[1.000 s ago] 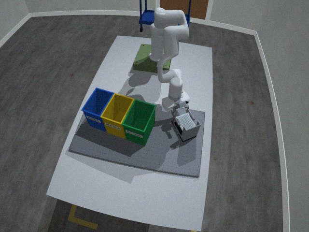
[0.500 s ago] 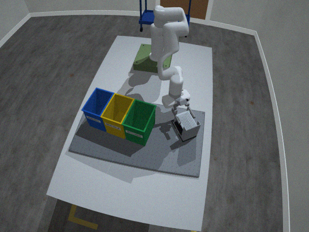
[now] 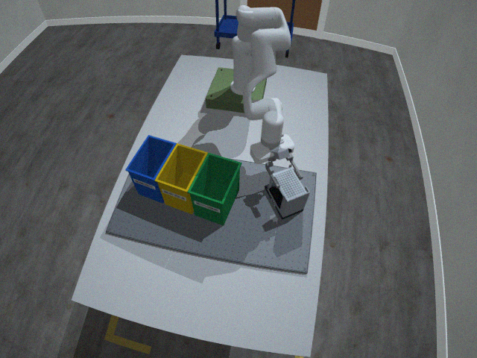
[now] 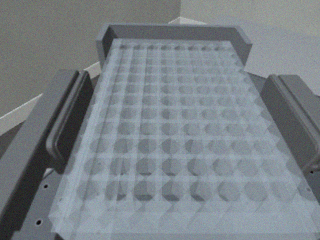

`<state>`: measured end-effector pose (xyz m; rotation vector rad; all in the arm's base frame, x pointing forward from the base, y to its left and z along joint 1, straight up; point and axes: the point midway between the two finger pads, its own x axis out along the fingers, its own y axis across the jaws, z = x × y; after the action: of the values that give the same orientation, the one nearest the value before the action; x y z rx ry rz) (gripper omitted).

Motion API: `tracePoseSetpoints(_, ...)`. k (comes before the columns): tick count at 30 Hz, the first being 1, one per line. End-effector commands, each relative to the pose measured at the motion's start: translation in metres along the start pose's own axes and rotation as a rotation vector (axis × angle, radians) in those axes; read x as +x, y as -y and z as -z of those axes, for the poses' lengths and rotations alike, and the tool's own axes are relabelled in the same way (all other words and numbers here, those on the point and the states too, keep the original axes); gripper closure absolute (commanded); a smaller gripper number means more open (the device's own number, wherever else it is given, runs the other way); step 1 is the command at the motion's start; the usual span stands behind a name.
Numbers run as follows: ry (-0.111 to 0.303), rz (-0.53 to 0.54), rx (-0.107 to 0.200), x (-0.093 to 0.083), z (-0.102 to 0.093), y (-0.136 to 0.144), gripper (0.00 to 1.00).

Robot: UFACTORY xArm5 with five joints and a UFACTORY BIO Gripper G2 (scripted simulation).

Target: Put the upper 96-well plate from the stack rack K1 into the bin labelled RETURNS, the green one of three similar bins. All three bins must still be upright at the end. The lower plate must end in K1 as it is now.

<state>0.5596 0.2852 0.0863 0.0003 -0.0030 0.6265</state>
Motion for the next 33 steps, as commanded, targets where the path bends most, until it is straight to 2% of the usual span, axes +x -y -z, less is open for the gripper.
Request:
tracePoseSetpoints(1,0.002,0.0,-0.003,0.001,-0.01,0.0,1.0)
tracePoseSetpoints(33,0.002,0.0,-0.003,0.001,-0.057,0.0,1.0)
